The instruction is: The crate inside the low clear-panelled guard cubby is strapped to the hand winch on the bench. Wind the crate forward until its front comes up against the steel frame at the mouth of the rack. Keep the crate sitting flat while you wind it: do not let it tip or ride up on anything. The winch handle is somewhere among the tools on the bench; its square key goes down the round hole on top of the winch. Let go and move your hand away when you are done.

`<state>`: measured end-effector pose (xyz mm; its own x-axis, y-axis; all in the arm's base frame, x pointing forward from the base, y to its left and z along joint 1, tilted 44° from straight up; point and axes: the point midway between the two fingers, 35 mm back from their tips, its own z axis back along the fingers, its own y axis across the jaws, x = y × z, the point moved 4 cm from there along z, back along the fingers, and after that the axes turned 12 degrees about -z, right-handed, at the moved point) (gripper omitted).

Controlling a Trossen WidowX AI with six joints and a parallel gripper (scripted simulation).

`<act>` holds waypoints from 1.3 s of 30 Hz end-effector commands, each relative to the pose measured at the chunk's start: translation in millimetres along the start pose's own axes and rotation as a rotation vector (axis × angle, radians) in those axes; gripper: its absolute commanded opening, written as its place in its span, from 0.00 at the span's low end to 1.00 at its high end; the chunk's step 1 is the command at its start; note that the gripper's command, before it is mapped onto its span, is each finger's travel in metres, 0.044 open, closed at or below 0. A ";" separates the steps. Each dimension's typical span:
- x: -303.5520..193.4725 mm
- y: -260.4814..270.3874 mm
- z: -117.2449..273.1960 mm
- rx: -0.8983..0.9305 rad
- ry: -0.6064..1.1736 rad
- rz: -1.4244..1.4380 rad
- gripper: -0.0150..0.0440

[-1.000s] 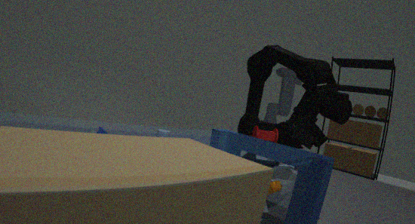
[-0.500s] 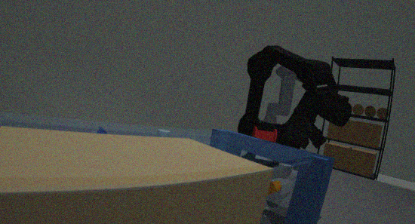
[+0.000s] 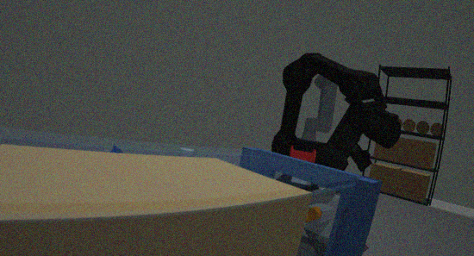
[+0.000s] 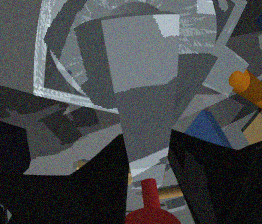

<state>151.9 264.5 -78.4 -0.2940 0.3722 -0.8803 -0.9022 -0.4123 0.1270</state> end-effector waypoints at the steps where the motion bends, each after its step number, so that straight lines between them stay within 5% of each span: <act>1: 1.4 0.5 -2.2 0.000 0.001 -0.004 0.25; 39: 3.7 1.9 -8.1 0.006 0.002 -0.019 0.25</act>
<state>150.6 259.6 -81.6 -0.2528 0.3886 -0.8861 -0.9189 -0.3830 0.0942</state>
